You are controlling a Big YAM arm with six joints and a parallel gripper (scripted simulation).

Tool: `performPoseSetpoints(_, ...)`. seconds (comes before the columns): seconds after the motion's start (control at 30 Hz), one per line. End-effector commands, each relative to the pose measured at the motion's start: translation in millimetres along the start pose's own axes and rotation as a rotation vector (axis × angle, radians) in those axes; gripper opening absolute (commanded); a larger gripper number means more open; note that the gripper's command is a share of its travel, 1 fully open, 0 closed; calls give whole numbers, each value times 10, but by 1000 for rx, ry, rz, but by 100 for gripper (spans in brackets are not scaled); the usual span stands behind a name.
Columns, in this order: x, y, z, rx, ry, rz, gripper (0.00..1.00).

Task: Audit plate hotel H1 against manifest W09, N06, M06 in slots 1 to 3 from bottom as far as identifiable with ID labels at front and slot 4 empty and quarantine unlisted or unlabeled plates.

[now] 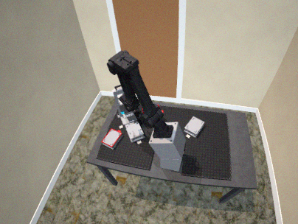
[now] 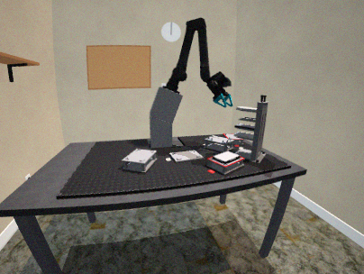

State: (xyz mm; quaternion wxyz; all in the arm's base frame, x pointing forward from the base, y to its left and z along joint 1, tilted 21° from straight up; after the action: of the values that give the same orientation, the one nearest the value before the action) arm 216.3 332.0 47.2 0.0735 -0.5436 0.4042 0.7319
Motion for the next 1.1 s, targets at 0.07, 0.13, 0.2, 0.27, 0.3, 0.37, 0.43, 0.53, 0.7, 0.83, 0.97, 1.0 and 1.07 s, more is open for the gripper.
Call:
performPoseSetpoints(0.07,-202,-138,3,-1,-2,-47,100)
performPoseSetpoints(0.13,-152,-90,21,-4,-4,-34,100)
performPoseSetpoints(0.2,-152,-90,21,-4,-4,-34,100)
performPoseSetpoints(0.27,-152,-90,21,-4,-4,-34,100)
performPoseSetpoints(0.3,-152,-90,21,-4,-4,-34,100)
performPoseSetpoints(0.37,-152,-90,21,-4,-4,-34,100)
performPoseSetpoints(0.43,-152,-90,21,-4,-4,-34,100)
performPoseSetpoints(0.53,-152,-90,21,-4,-4,-34,100)
performPoseSetpoints(0.7,-152,-90,21,-4,-4,-34,100)
performPoseSetpoints(0.83,-152,-90,21,-4,-4,-34,100)
performPoseSetpoints(0.97,-152,-90,21,-4,-4,-34,100)
performPoseSetpoints(1.0,-152,-90,21,-4,-4,-34,100)
performPoseSetpoints(1.07,-152,-90,21,-4,-4,-34,100)
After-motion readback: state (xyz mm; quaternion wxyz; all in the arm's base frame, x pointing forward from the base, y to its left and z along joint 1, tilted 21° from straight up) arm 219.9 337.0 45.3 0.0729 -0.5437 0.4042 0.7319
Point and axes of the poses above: the point where the finger pads meet when closed, its own y axis back along the fingers, its own z axis across the jaws, x = y × z, the point moved 1 cm from there along y, back along the fingers, and after that the axes turned 13 degrees about y, right-handed, at the moved point
